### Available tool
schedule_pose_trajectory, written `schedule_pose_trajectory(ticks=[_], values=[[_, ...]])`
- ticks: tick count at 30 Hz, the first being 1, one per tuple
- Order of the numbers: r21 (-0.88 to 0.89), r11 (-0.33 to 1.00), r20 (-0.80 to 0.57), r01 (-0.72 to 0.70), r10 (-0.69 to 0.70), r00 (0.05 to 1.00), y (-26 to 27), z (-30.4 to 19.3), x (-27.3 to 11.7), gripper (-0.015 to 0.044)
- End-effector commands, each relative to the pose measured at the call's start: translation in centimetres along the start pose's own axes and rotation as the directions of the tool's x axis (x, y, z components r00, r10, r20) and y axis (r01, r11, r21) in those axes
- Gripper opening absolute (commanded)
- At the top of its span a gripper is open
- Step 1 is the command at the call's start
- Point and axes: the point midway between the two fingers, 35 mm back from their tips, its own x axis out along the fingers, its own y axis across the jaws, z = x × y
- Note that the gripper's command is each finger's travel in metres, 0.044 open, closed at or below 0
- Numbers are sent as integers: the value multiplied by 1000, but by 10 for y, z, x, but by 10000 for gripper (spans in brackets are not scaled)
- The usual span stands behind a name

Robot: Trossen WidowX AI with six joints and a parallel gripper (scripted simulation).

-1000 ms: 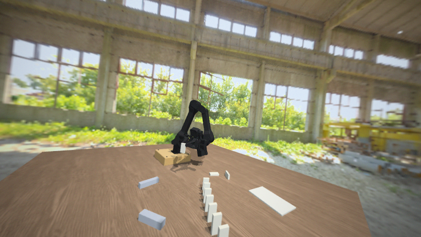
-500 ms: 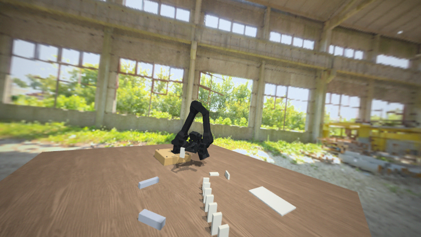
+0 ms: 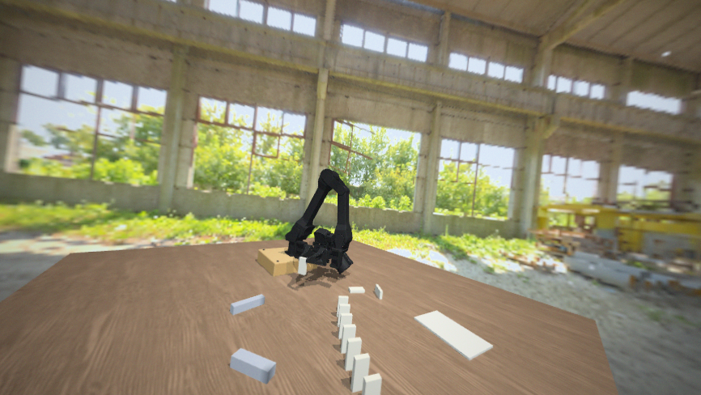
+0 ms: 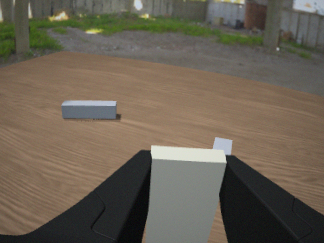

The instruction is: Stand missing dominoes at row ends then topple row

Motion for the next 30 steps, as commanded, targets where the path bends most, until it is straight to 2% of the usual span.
schedule_pose_trajectory(ticks=[1,30], values=[[-6,1000,-4,4,-4,1000,-1,-9,1,107],[0,1000,-23,8,-8,1000,9,-50,6,107]])
